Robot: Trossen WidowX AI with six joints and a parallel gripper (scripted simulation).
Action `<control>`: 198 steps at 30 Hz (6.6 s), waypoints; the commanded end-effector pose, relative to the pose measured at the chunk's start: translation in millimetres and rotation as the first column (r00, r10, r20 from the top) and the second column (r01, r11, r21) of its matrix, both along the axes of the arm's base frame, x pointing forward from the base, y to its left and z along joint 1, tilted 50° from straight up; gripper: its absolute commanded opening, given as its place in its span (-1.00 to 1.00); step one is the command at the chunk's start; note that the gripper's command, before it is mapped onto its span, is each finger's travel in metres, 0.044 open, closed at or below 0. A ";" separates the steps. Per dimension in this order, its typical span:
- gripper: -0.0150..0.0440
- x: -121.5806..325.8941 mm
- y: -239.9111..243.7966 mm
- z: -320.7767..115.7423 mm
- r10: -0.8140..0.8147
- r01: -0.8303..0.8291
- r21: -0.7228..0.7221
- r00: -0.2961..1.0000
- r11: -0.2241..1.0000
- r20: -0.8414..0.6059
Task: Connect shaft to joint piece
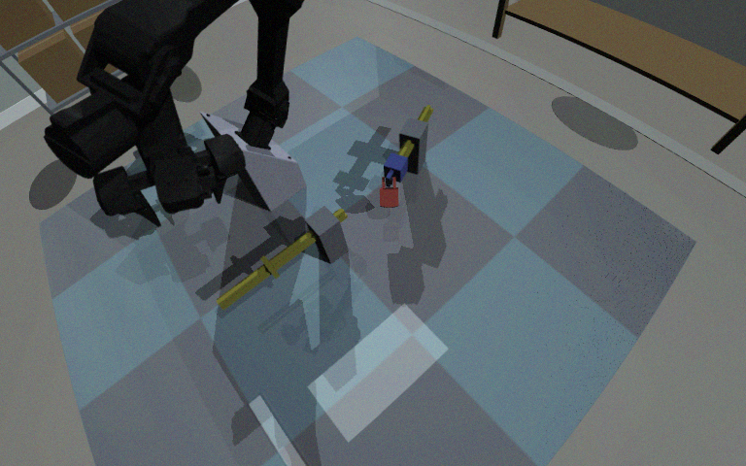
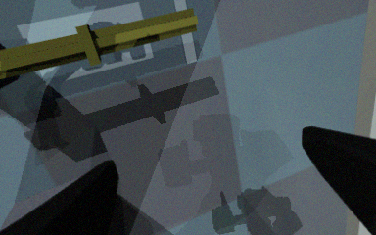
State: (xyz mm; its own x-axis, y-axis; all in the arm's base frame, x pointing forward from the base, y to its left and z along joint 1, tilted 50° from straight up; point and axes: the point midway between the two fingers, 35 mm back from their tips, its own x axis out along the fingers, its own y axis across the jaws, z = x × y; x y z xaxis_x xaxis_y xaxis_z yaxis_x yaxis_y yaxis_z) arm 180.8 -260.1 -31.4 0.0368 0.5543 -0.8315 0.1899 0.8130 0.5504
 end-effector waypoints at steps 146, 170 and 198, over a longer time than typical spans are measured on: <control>0.12 137.9 385.0 83.1 -0.217 0.446 0.308 0.797 0.840 -0.564; 0.12 137.9 385.0 83.1 -0.217 0.446 0.308 0.797 0.840 -0.564; 0.12 137.9 385.0 83.1 -0.217 0.446 0.308 0.797 0.840 -0.564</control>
